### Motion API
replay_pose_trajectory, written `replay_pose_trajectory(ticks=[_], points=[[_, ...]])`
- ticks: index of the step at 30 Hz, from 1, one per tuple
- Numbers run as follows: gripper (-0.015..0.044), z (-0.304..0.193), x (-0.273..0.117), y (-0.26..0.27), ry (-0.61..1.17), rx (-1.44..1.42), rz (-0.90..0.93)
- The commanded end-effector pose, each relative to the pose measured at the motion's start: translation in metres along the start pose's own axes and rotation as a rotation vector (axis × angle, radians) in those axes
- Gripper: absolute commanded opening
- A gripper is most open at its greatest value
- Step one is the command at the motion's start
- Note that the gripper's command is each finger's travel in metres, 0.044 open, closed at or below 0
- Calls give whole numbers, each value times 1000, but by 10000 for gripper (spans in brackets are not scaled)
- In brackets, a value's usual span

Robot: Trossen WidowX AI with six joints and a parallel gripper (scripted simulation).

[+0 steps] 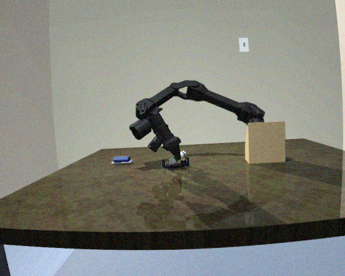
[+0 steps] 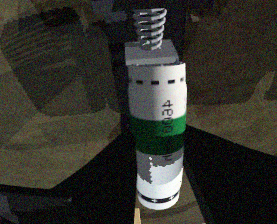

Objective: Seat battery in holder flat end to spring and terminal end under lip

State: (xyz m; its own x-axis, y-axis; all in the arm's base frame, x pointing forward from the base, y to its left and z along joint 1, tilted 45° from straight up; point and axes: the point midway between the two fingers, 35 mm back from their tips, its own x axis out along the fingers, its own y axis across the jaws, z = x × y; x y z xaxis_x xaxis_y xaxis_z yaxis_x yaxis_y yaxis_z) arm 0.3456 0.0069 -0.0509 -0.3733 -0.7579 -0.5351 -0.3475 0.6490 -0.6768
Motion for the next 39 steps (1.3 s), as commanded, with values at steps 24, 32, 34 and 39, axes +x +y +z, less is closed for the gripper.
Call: replay_pose_trajectory(ticks=[24,32,34,39], points=[[76,17,-7,1,-36,2,12],[76,18,-5,2,-65,-1,17],[76,18,-5,2,-72,-2,19],[76,18,-4,3,-90,-5,22]])
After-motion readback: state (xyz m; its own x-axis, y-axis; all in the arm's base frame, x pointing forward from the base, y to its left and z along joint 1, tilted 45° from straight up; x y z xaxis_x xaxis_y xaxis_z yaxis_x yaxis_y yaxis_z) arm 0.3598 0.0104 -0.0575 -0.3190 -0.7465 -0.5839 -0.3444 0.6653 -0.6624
